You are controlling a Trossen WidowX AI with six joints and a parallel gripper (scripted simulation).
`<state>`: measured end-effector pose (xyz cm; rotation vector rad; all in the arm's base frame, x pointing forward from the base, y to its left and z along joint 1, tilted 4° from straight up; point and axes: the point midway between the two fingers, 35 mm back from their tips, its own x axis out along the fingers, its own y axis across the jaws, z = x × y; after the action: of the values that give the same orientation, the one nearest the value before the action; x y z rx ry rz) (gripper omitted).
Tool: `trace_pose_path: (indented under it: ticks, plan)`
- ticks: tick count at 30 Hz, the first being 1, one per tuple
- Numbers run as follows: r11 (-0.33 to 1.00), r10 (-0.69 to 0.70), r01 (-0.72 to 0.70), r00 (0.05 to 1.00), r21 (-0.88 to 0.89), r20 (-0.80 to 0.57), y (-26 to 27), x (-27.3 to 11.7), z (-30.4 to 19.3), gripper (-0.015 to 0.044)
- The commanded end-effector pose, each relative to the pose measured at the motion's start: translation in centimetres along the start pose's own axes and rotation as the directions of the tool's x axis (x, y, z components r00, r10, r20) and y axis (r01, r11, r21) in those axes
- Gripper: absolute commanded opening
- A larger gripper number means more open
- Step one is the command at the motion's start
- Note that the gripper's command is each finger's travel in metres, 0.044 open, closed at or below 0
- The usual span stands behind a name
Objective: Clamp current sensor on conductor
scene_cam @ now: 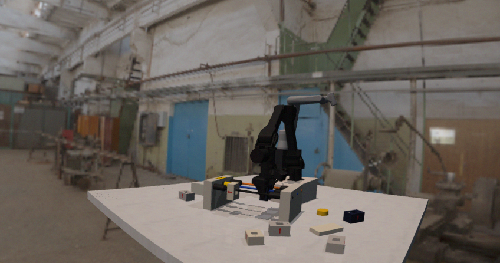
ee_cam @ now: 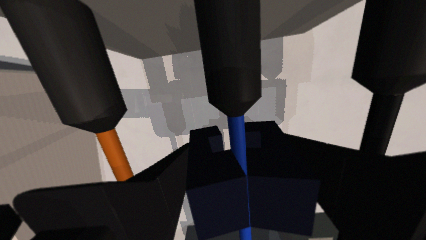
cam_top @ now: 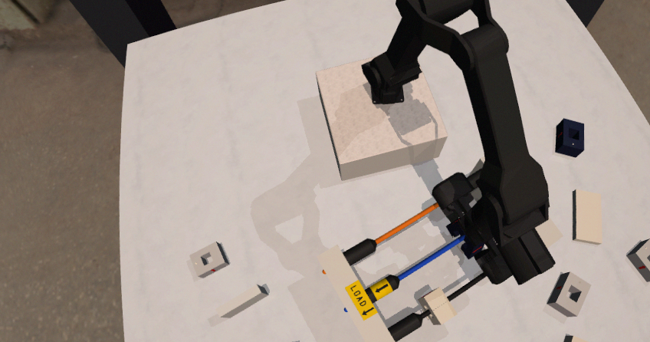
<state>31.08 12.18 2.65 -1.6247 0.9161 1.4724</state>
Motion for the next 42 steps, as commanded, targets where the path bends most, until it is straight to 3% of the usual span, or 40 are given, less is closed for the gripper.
trace_pose_path:
  ticks: [1, 7, 42]
  plan:
    - [1.0, -0.002, 0.002, 1.0, 0.0, 0.0, -0.04, -0.04, 0.0, 0.0155]
    - [1.0, -0.002, 0.002, 1.0, 0.0, 0.0, -0.04, -0.04, 0.0, 0.0]
    - [1.0, -0.002, 0.002, 1.0, 0.0, 0.0, -0.04, -0.04, 0.0, 0.0]
